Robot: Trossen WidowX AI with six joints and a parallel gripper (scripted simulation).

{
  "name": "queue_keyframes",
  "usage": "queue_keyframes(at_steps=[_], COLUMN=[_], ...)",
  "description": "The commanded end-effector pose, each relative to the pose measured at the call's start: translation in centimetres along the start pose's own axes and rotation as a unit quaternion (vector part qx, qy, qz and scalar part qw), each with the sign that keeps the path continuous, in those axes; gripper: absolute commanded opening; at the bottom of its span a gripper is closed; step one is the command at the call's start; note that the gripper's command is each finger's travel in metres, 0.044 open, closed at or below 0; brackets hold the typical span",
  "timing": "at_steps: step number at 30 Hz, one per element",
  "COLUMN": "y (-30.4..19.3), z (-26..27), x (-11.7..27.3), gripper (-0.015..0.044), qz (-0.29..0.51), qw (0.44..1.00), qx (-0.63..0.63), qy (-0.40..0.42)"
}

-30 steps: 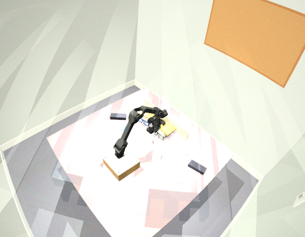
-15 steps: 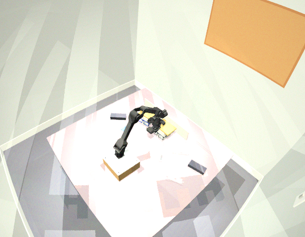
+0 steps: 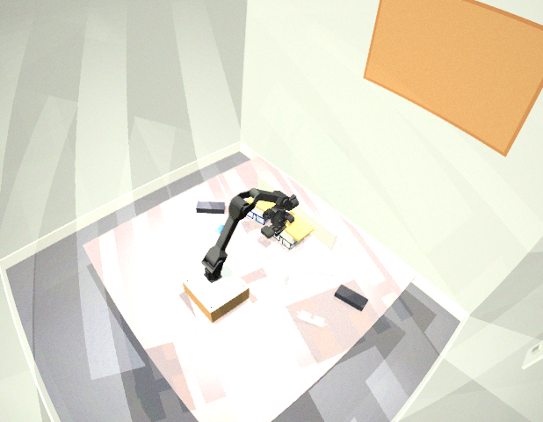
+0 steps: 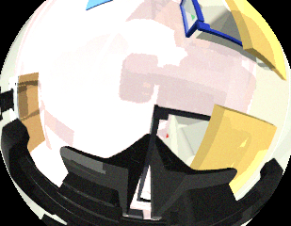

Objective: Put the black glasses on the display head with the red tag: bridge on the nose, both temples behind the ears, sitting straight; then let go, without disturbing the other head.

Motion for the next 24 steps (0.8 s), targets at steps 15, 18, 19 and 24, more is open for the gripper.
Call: queue_keyframes(at_steps=[15,18,19,24], y=[0.0,0.0,0.0,0.0], z=[0.0,0.0,0.0,0.0], x=[-0.4,-0.4,-0.4,1.0], gripper=[0.0108,0.0108,0.0108,0.0108], qz=[0.000,0.000,0.000,-0.002], qw=[1.000,1.000,1.000,1.000], qx=[0.000,0.000,0.000,0.000], qy=[0.000,0.000,0.000,0.000])
Point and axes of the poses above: the point midway between the two fingers, 35 mm back from their tips, its own x axis back along the fingers, its own z axis across the jaws, y = z × x, the point moved 2 cm from there along x, back along the fingers, and after that the axes turned 6 degrees about x, right-handed, at the moved point
